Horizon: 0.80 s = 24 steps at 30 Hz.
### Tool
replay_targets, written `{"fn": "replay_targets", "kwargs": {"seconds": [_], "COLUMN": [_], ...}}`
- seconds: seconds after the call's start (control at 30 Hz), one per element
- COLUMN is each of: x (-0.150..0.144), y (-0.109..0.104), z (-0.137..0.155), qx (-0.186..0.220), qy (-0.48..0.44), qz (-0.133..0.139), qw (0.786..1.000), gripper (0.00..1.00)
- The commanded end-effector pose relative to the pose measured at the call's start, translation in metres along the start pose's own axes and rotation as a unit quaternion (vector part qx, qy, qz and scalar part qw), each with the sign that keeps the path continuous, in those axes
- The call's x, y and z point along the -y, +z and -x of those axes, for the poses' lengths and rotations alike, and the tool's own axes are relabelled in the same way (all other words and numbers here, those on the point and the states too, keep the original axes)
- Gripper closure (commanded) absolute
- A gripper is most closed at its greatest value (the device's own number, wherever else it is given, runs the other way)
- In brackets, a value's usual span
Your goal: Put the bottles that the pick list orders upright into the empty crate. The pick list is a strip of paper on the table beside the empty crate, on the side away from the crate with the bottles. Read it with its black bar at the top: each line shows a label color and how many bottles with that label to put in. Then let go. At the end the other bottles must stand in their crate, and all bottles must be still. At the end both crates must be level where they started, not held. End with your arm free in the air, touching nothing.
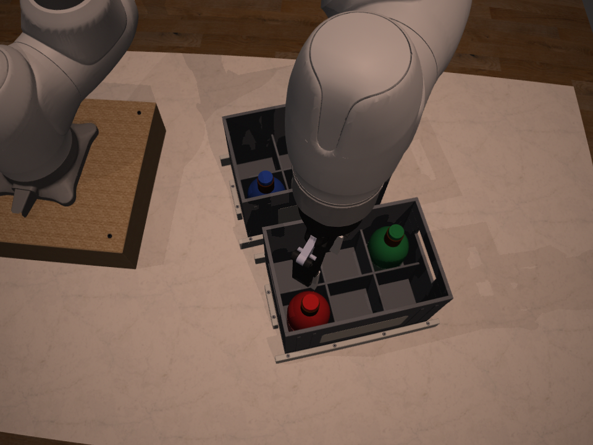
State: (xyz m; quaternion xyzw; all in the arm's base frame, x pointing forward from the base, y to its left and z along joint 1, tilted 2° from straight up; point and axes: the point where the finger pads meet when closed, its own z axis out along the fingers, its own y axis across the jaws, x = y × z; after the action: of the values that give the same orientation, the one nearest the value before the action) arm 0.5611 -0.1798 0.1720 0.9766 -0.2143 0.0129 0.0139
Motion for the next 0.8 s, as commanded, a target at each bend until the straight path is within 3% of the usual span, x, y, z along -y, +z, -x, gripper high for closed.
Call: {"fn": "replay_targets", "kwargs": {"seconds": [0.0,0.2,0.77], "x": [-0.015,-0.04,-0.04], "y": [0.0,0.0,0.009], "z": [-0.004,-0.01,-0.01], "qx": [0.0,0.0,0.0], "qy": [0.0,0.0,0.0], "qz": [0.0,0.0,0.0], "qw": [1.0,1.0,1.0], "gripper": [0.62,0.62,0.62]}}
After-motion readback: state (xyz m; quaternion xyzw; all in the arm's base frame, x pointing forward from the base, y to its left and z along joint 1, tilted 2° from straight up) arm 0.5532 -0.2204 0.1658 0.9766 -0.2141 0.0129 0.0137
